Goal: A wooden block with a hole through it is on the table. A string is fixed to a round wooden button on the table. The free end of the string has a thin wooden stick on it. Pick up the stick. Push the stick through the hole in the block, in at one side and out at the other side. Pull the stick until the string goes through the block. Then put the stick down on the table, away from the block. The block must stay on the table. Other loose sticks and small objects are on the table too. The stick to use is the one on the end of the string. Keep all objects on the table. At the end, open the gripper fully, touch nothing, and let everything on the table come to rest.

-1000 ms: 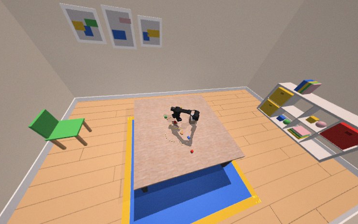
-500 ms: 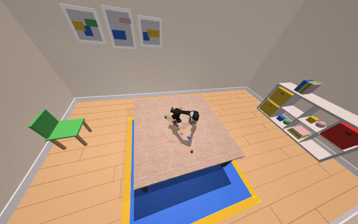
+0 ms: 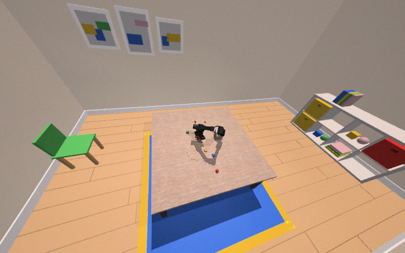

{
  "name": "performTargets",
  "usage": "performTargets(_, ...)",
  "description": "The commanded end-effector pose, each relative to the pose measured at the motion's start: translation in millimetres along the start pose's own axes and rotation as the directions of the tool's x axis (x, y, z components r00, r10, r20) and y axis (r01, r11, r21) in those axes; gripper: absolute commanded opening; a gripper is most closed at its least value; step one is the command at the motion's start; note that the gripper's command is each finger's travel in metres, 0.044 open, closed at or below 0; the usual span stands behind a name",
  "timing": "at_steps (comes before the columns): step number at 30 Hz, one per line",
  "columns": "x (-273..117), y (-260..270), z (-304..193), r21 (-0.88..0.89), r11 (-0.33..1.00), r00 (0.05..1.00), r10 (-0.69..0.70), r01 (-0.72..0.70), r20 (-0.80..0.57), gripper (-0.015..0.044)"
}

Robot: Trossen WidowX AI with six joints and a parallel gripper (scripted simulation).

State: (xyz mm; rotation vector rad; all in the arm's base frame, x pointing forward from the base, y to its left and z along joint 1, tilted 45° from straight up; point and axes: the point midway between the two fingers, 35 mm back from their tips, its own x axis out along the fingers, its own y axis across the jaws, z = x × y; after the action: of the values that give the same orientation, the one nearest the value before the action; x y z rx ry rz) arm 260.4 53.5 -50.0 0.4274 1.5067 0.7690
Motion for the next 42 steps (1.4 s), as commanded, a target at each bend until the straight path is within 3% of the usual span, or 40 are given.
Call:
performTargets(1, 9.4, 1.1, -2.9, 0.008, 1.000, 1.000, 0.011, -0.011, -0.007, 0.0120)
performTargets(10, 10.5, 1.2, -3.1, 0.008, 1.000, 1.000, 0.011, -0.011, -0.007, 0.0120)
performTargets(15, 8.7, 0.8, -2.6, 0.003, 1.000, 1.000, 0.004, -0.004, -0.006, 0.0000)
performTargets(42, 10.1, 0.1, -5.8, 0.045, 0.999, 0.999, -0.007, 0.005, 0.052, 0.0000)
